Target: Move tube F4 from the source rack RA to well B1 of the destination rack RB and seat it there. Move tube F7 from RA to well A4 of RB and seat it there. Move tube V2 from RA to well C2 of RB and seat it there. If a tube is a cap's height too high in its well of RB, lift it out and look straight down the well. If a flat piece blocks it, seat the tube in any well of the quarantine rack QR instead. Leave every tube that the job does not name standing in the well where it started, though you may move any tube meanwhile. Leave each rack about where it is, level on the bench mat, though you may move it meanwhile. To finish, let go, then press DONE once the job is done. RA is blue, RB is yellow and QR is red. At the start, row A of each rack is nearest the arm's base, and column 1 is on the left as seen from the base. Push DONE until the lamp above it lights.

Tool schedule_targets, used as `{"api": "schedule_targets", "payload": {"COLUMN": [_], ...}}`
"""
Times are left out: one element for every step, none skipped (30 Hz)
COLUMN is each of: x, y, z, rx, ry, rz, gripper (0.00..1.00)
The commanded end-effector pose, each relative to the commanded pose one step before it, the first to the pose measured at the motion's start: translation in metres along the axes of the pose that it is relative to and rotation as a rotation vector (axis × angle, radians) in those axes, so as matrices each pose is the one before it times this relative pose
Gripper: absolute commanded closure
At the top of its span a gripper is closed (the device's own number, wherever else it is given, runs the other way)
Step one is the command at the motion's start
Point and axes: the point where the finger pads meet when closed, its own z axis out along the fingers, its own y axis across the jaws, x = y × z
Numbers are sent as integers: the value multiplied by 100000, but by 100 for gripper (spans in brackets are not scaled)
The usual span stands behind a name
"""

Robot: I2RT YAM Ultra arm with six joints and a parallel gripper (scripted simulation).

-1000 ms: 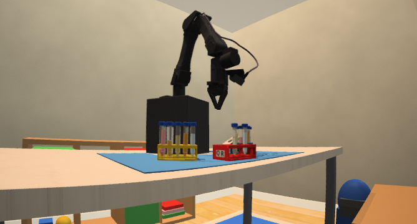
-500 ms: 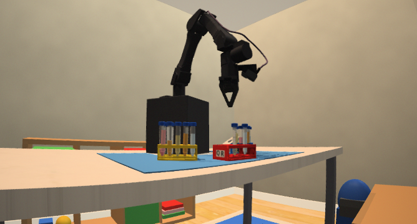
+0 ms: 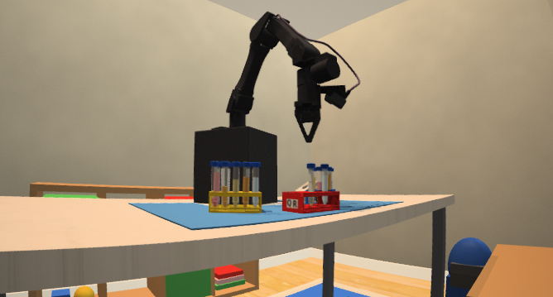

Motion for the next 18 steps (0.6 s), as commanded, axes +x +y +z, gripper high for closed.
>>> {"api": "schedule_targets", "payload": {"x": [86,44,-191,6,-9,775,86,8,7,-72,-399,49,0,0,110,89,98,97], "y": [-504,35,237,2,5,294,76,2,1,-70,-361,38,0,0,91,72,80,79], "z": [-1173,15,630,-7,1,601,820,195,205,161,-45,249,0,0,254,242,249,250], "rx": [586,-84,9,0,0,-1850,-259,-1,-1,161,860,-122,0,0,-253,-208,-225,-220], "ry": [-1612,95,659,0,0,1432,294,0,0,-185,-980,138,0,0,287,236,255,249], "rz": [679,-17,-471,0,0,427,-79,-16,-5,3,25,18,0,0,56,-46,-34,-19], "gripper": [70,70,70,70,70,70,70,70,70,70,70,70,70,70,70,70,70,70]}}
